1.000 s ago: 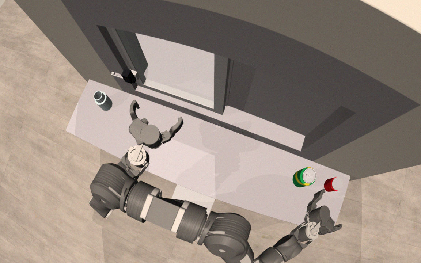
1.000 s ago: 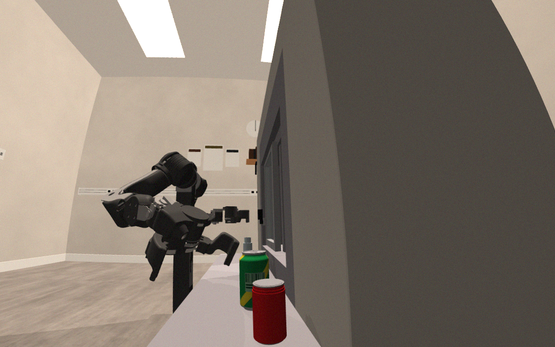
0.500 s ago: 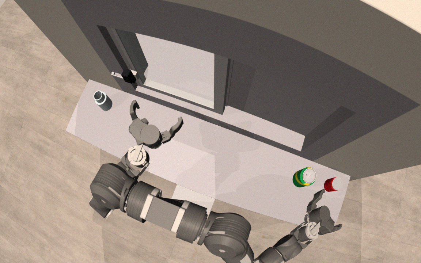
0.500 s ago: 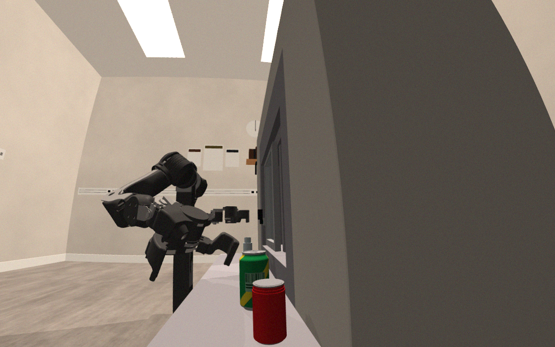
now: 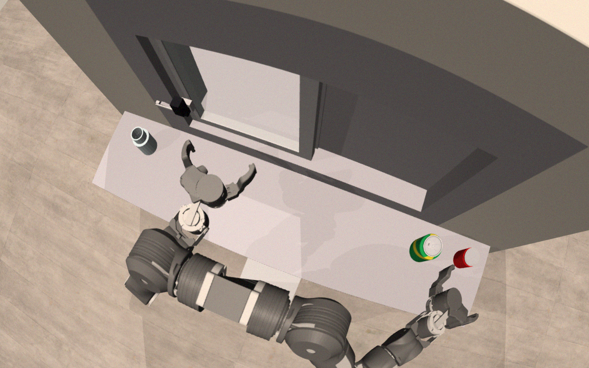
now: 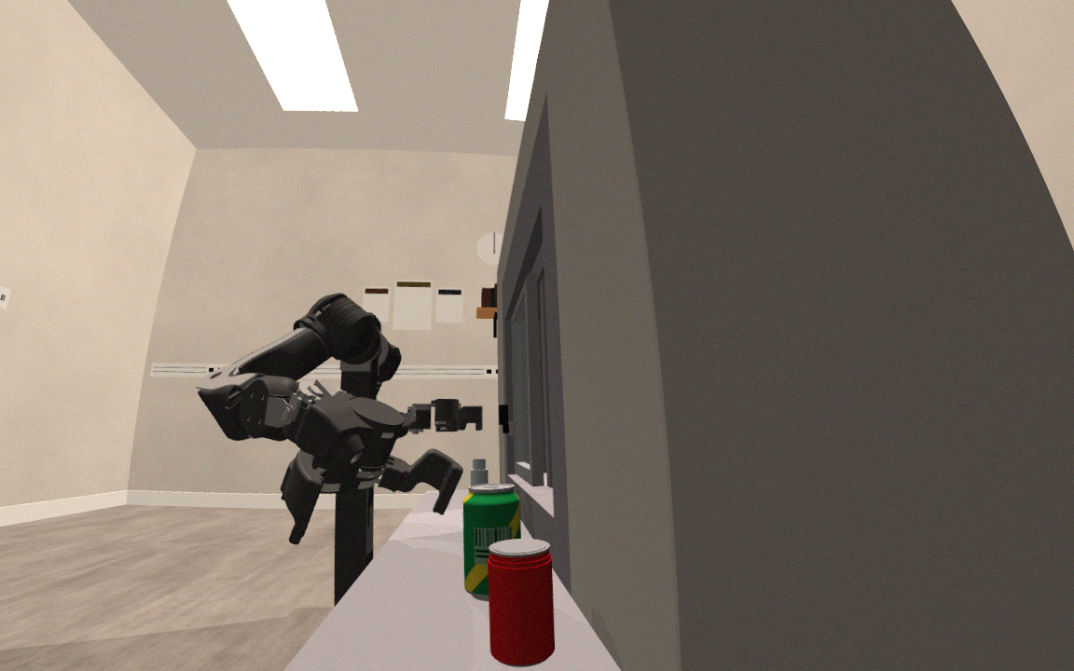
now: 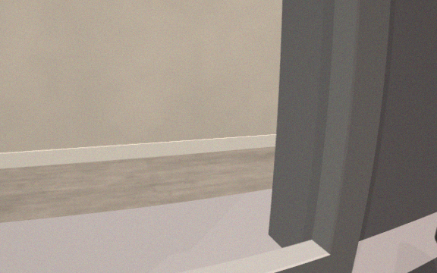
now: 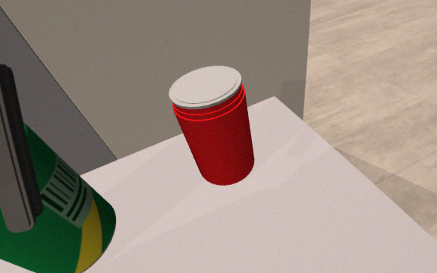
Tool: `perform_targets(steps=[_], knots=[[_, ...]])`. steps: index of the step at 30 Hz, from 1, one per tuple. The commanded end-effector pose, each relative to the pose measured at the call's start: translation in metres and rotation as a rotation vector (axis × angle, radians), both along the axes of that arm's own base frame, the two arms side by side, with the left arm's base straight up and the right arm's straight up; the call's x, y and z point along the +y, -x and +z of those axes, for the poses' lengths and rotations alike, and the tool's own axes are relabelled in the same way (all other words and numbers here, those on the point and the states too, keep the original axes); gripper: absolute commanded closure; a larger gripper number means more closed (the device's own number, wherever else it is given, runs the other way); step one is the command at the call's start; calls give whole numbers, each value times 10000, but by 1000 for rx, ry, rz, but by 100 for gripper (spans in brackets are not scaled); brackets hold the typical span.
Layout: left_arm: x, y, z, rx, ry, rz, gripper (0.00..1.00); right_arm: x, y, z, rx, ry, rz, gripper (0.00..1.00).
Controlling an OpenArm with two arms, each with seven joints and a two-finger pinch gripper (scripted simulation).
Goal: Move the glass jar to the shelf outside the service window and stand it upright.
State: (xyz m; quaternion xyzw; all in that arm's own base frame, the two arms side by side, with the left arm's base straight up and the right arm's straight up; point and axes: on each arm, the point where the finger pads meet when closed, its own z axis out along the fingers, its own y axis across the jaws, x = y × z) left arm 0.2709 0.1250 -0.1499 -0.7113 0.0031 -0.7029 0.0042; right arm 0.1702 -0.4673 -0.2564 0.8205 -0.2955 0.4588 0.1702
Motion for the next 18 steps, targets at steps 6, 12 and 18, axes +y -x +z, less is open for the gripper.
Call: perform_targets(steps=[6,12,18], knots=[[0,1,11,-3,0,0,0,-5,-16,29,-9,4,4,0],[0,1,11,-3,0,0,0,-9,-24,44,-12,8,6,0],[0,1,11,-3,0,0,0,68,-2,26,-6,1,2,0]])
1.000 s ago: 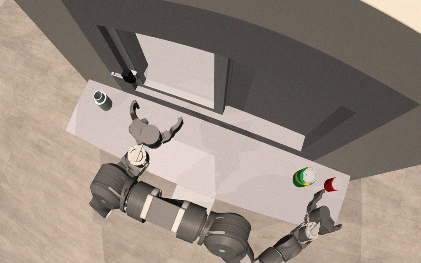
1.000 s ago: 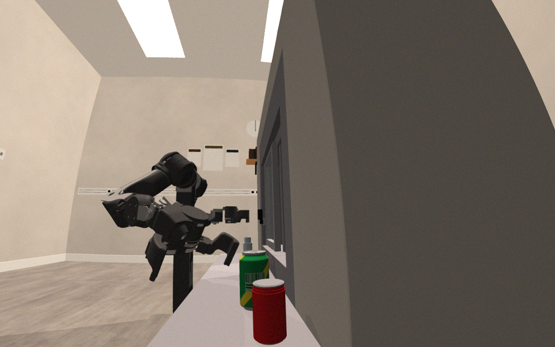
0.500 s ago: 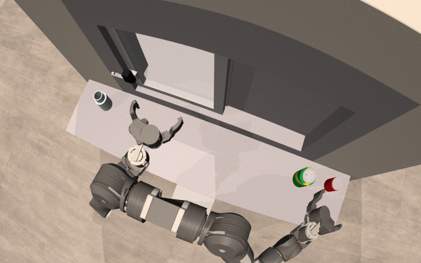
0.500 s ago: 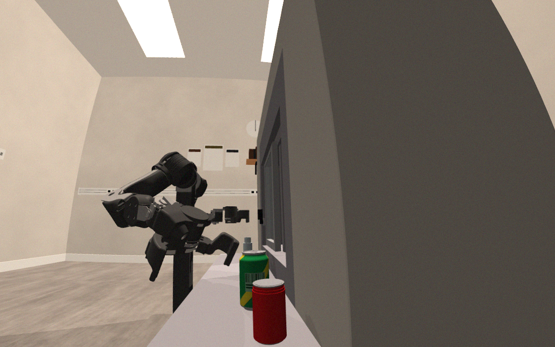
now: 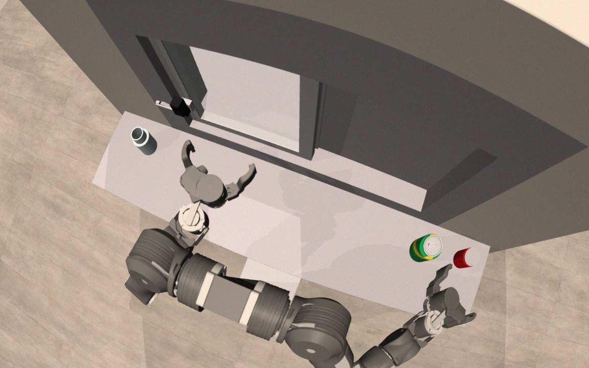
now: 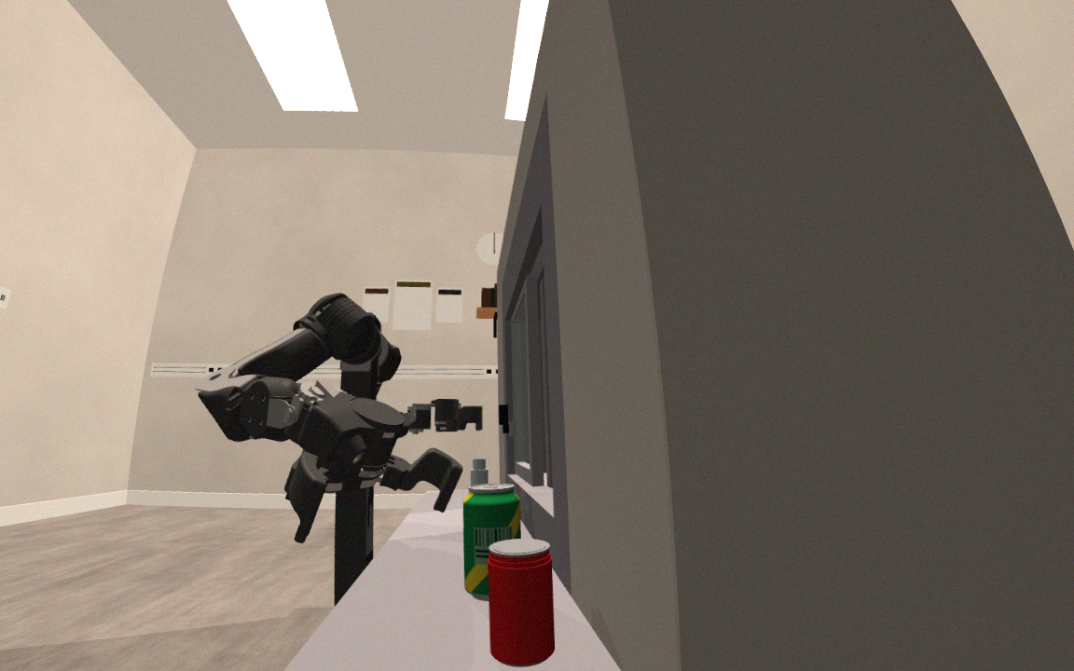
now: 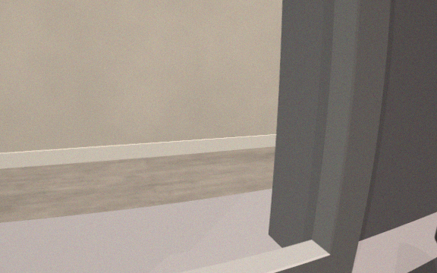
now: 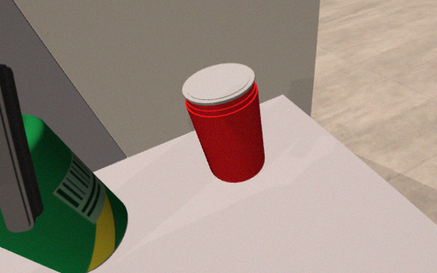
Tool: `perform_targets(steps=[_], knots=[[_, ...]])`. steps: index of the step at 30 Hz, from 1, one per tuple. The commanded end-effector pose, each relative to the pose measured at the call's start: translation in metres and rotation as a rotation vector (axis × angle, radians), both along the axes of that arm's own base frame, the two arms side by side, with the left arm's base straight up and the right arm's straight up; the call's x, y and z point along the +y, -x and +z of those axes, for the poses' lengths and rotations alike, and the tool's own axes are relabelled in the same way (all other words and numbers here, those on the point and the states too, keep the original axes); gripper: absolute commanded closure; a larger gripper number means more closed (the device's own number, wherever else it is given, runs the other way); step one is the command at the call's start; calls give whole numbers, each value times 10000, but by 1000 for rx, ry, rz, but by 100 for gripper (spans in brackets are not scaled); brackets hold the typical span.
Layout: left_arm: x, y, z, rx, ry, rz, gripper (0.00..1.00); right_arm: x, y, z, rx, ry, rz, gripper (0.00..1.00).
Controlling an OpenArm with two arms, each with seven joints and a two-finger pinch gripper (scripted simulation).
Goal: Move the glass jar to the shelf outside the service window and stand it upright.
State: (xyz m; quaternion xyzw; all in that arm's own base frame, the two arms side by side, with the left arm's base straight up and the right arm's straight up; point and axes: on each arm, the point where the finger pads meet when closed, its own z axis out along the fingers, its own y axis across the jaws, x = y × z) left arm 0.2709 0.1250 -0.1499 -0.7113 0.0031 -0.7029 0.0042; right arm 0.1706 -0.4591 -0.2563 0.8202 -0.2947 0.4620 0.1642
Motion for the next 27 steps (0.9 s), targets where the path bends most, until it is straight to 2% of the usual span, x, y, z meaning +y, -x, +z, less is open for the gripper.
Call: perform_targets(steps=[1,12,14,15,27], knots=[[0,1,11,-3,0,0,0,8,4,30,2,9,-6,0],[0,1,11,-3,0,0,0,255,18,86,-3,15,-2,0],[0,1,11,-3,0,0,0,255,18,86,-3,15,-2,0],[0,1,11,-3,0,0,0,293,12,82,-11,7,3,0],[0,1,11,-3,0,0,0,557,50,120,-5,14,-1,0]])
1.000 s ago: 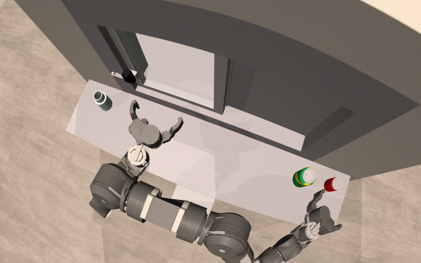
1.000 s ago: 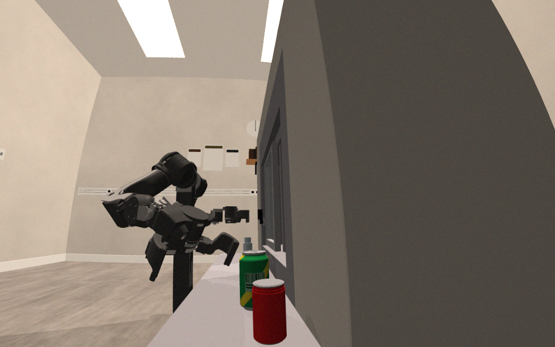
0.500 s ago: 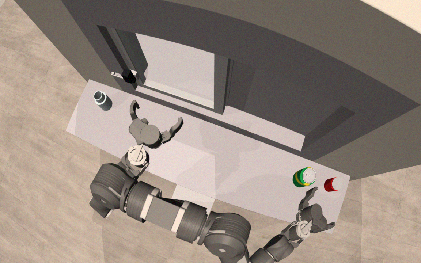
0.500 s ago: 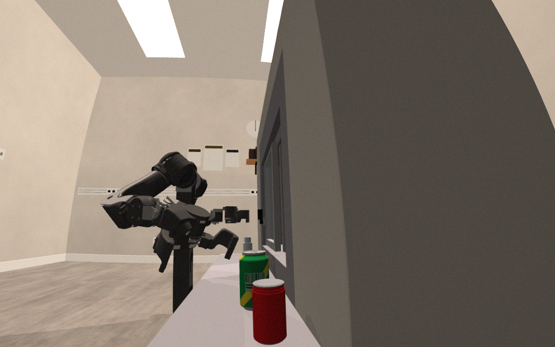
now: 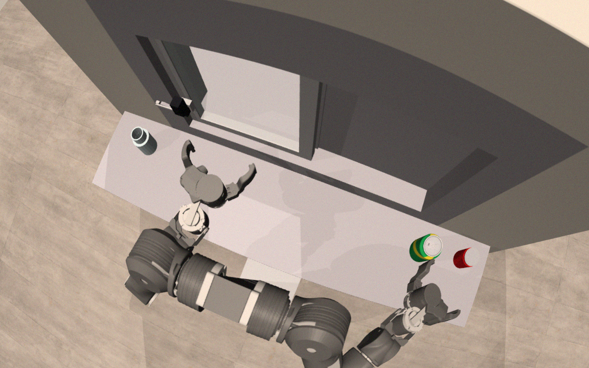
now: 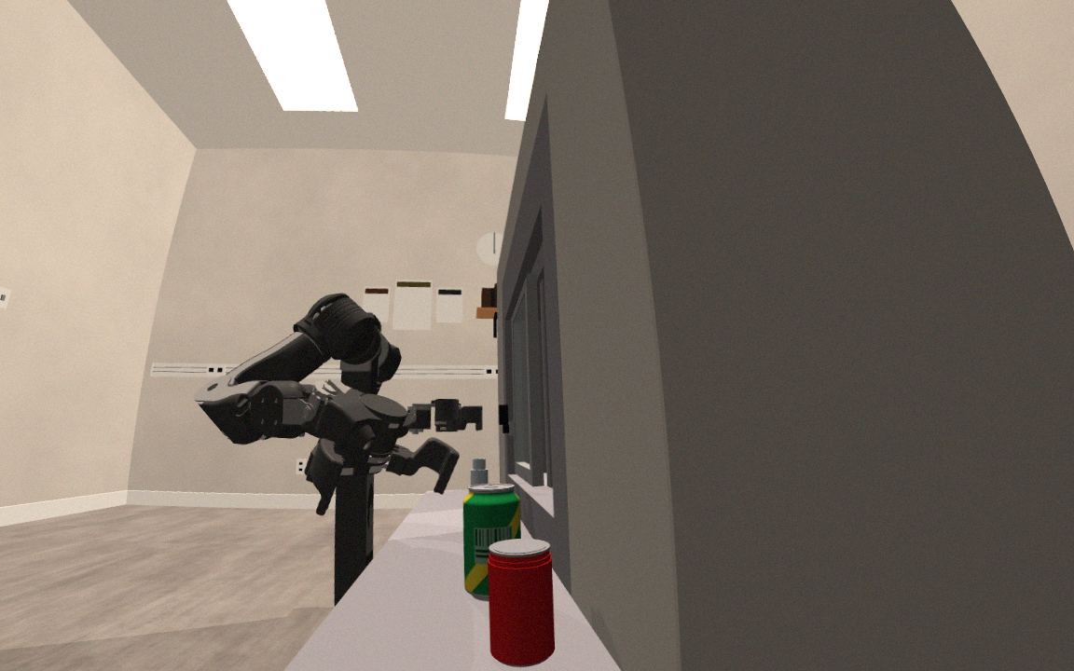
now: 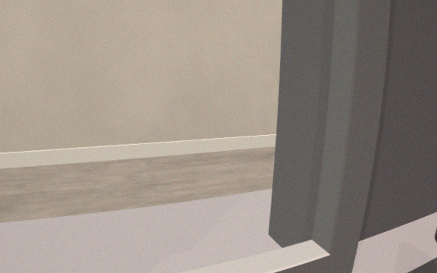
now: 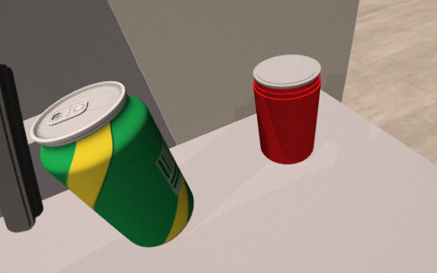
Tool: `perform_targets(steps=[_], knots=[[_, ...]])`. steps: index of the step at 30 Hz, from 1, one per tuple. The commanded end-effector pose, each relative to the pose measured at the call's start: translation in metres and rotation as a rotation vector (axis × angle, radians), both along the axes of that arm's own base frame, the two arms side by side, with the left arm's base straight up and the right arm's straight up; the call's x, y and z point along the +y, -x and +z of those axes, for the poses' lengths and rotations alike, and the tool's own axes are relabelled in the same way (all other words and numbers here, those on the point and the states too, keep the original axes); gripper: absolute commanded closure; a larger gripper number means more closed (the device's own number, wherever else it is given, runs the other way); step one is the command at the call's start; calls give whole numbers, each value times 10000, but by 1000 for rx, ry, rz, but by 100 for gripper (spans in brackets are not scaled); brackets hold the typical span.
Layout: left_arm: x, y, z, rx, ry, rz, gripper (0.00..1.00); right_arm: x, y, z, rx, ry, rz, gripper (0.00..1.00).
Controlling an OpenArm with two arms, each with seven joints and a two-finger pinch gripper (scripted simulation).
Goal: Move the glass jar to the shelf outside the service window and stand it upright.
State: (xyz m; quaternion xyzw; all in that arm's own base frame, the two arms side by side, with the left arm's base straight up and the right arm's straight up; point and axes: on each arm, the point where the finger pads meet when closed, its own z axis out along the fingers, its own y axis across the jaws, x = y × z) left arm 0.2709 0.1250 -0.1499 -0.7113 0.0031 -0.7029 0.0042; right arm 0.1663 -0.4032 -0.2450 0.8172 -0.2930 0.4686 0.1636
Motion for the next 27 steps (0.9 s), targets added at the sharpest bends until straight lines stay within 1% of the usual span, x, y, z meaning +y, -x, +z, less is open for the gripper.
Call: perform_targets(steps=[1,2,4,5,19,21,22,27], knots=[[0,1,11,-3,0,0,0,20,11,10,9,9,-5,0],[0,1,11,-3,0,0,0,42,14,13,10,10,-5,0],[0,1,11,-3,0,0,0,42,14,13,10,10,-5,0],[0,1,11,-3,0,0,0,75,10,13,1,1,-2,0],[0,1,11,-3,0,0,0,388,52,54,10,10,-5,0],[0,1,11,-3,0,0,0,388,52,54,10,10,-5,0],[0,1,11,-3,0,0,0,421,48,53,2,1,-2,0],[0,1,11,-3,0,0,0,533,63,68,5,4,-3,0]])
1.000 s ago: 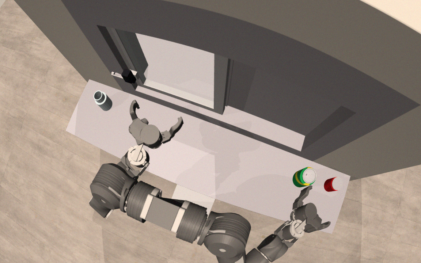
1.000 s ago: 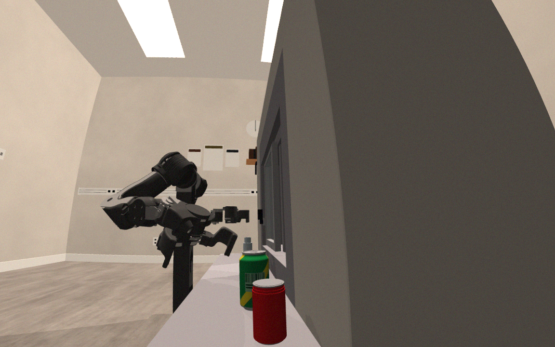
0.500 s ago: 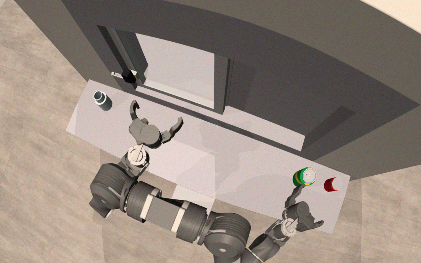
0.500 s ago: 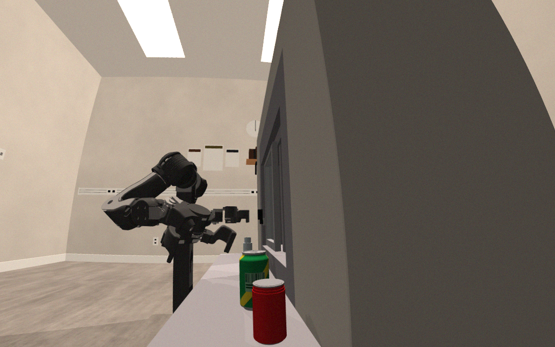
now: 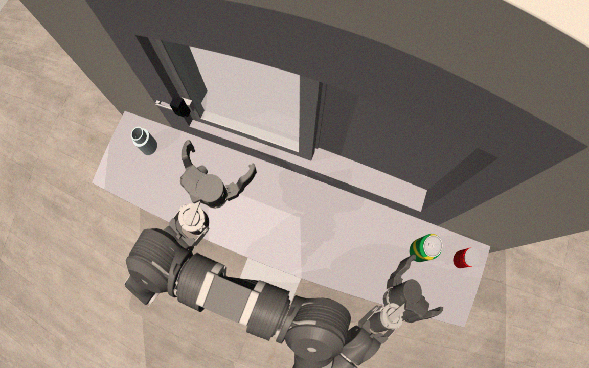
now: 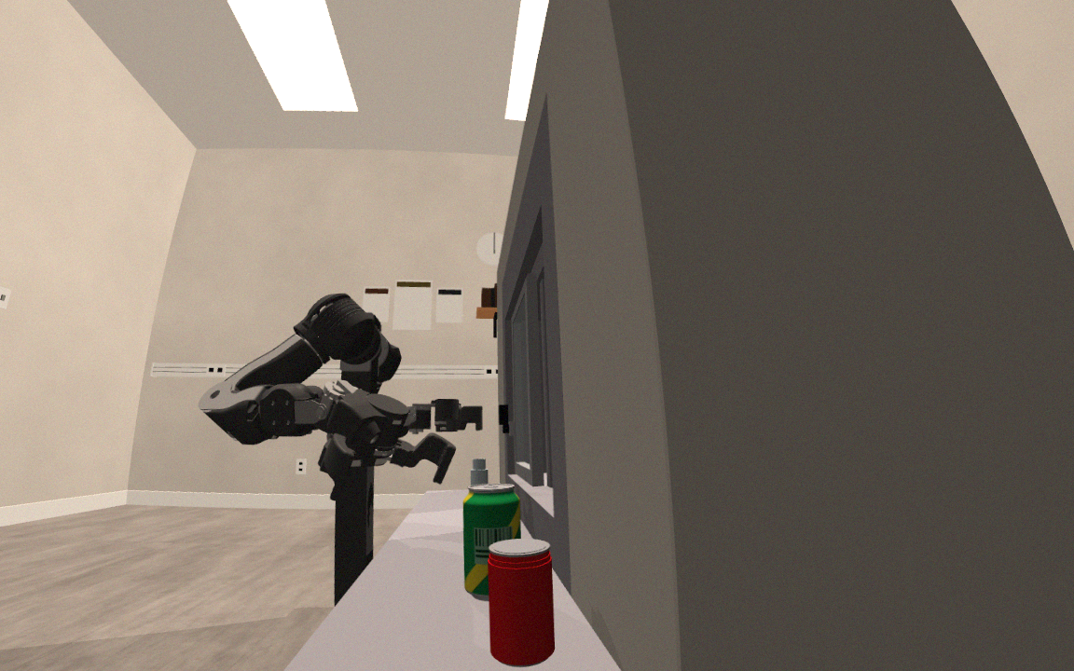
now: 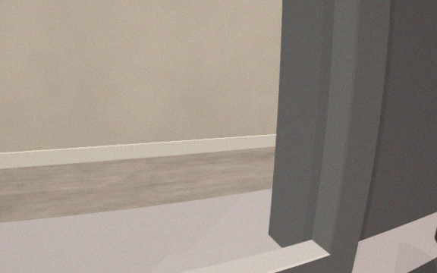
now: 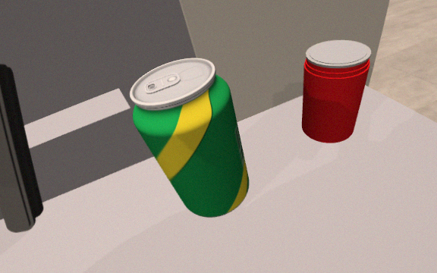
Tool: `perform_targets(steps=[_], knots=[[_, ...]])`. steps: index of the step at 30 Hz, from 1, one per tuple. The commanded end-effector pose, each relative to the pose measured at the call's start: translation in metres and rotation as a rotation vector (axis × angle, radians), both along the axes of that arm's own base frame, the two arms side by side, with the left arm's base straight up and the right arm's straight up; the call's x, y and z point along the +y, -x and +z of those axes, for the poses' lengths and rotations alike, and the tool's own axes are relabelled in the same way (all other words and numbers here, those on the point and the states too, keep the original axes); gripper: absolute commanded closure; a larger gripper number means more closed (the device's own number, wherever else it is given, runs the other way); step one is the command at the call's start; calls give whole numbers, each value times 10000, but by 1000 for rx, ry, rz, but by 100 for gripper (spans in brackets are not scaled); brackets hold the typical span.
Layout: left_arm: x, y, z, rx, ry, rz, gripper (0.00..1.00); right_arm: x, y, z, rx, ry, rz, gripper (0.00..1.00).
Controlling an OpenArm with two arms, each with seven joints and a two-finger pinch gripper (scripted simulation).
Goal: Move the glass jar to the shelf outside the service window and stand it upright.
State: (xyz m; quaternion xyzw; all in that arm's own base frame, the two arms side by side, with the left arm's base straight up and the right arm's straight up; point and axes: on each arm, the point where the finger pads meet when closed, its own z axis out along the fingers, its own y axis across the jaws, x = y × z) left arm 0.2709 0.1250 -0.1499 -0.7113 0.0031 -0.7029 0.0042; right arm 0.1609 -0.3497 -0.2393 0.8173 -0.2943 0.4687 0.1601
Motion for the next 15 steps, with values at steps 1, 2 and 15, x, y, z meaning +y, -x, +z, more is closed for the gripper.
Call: perform_targets(steps=[1,2,15], knots=[[0,1,11,-3,0,0,0,20,12,14,8,11,-5,0],[0,1,11,-3,0,0,0,42,15,17,8,12,-5,0],[0,1,11,-3,0,0,0,275,-7,62,-10,15,19,0]])
